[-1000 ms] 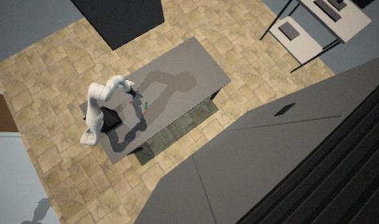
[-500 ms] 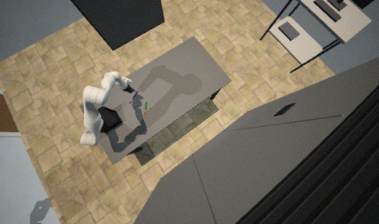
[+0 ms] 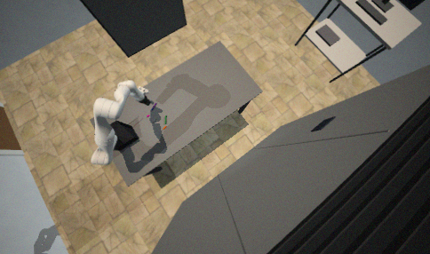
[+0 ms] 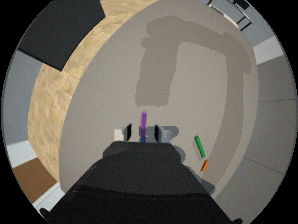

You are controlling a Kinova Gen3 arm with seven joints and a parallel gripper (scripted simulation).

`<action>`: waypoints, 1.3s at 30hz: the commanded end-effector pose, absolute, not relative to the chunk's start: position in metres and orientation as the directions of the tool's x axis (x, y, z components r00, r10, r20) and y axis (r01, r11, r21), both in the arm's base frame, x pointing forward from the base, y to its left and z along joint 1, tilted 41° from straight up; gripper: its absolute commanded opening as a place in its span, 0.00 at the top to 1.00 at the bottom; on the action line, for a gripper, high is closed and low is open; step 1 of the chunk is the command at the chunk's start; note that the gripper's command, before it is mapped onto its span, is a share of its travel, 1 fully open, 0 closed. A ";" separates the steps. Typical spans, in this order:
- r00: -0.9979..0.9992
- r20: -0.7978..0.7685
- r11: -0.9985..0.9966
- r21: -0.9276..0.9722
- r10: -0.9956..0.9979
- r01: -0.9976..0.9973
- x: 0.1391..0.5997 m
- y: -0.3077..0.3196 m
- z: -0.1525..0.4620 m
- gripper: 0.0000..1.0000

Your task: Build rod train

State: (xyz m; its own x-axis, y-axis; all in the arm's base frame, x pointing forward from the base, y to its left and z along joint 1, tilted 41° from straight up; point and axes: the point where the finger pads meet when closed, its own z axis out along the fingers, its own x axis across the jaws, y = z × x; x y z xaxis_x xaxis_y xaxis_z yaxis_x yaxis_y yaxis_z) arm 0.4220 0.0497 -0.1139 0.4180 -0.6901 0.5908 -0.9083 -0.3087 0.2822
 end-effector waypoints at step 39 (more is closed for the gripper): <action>0.419 0.586 -0.315 0.277 -0.693 -0.908 0.426 0.113 -0.044 0.00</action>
